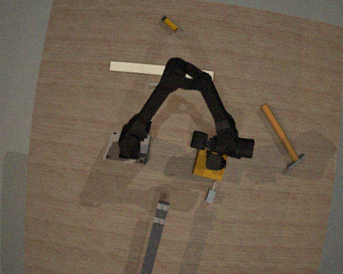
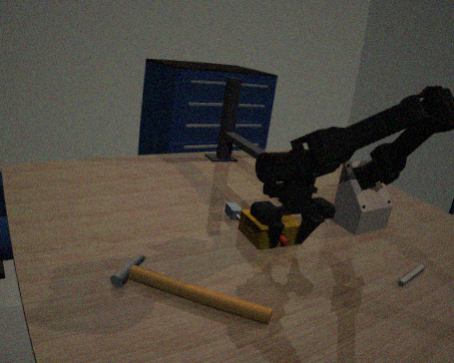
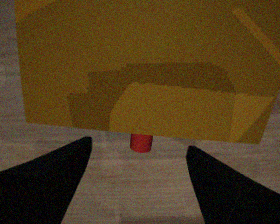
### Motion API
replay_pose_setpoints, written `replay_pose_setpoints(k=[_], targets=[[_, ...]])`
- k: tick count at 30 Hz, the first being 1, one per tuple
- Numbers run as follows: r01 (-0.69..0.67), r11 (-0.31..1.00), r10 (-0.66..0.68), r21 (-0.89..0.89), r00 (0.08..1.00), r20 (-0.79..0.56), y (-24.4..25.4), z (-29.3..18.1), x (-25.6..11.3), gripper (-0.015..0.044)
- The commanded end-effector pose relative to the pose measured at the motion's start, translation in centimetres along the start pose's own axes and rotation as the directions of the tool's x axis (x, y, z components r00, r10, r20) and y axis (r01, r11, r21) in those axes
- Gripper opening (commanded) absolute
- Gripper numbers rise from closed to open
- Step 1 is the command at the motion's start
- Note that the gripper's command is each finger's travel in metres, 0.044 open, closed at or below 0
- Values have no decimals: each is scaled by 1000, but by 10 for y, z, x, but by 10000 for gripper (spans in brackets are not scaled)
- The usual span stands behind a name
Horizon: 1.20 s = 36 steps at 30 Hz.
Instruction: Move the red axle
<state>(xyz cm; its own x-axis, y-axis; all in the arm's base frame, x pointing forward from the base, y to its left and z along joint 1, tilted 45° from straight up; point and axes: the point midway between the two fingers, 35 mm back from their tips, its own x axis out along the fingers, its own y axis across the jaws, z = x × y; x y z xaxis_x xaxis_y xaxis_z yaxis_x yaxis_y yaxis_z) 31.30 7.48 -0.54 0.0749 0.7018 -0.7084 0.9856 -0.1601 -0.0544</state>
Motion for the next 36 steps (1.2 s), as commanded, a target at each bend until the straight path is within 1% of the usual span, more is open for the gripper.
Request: replay_pose_setpoints(k=[1, 8, 14, 22, 36], targets=[[-1, 1000, 1, -1, 1000, 0, 0, 0, 0, 230], [-1, 1000, 1, -1, 1000, 0, 0, 0, 0, 46], [-1, 1000, 1, -1, 1000, 0, 0, 0, 0, 6], [-1, 1000, 1, -1, 1000, 0, 1, -3, 0, 0], [-1, 1000, 1, 0, 1000, 1, 3, -23, 0, 0]])
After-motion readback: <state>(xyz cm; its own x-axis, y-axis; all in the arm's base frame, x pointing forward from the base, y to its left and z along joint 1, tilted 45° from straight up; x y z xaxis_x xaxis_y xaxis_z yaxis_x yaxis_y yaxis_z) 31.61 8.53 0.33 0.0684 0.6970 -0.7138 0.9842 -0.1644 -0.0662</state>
